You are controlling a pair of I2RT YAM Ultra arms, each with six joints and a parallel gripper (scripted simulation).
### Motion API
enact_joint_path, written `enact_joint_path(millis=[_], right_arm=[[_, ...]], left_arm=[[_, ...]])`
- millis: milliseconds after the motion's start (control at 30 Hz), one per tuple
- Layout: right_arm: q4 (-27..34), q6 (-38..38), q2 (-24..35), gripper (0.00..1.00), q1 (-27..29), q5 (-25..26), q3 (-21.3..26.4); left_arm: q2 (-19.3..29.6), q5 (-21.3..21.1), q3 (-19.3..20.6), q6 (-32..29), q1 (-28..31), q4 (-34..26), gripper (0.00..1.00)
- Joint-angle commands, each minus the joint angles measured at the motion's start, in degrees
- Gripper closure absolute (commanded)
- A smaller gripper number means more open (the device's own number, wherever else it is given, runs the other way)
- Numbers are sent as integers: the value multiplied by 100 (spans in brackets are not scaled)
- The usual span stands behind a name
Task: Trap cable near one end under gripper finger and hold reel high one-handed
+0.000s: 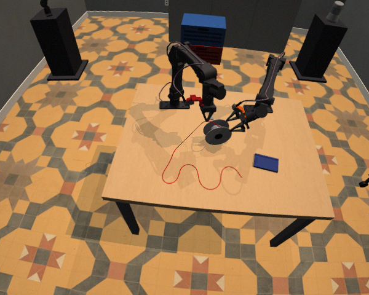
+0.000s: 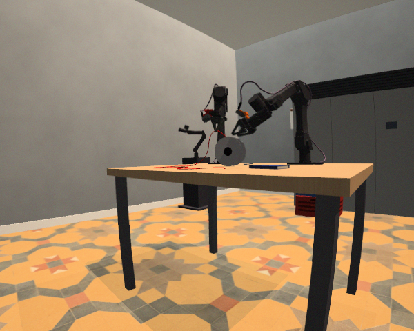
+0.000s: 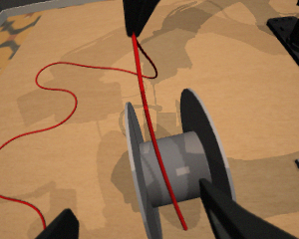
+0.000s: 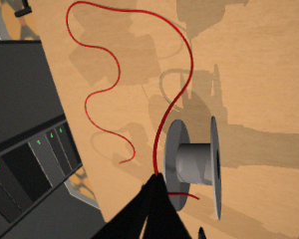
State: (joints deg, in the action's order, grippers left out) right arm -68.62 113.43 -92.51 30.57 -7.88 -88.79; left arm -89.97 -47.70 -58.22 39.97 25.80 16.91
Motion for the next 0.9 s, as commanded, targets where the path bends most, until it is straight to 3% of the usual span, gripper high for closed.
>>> enact_joint_path(millis=[0, 267, 867], right_arm=[[-34, -73, 195, 100, 10, -73, 117], [-34, -68, 173, 100, 52, -75, 106], [28, 4, 239, 100, 87, -83, 168]], left_arm=[[71, -81, -229, -14, -6, 130, 25], [52, -83, -238, 5, -29, 137, 25], [76, -88, 153, 40, -85, 102, 25]])
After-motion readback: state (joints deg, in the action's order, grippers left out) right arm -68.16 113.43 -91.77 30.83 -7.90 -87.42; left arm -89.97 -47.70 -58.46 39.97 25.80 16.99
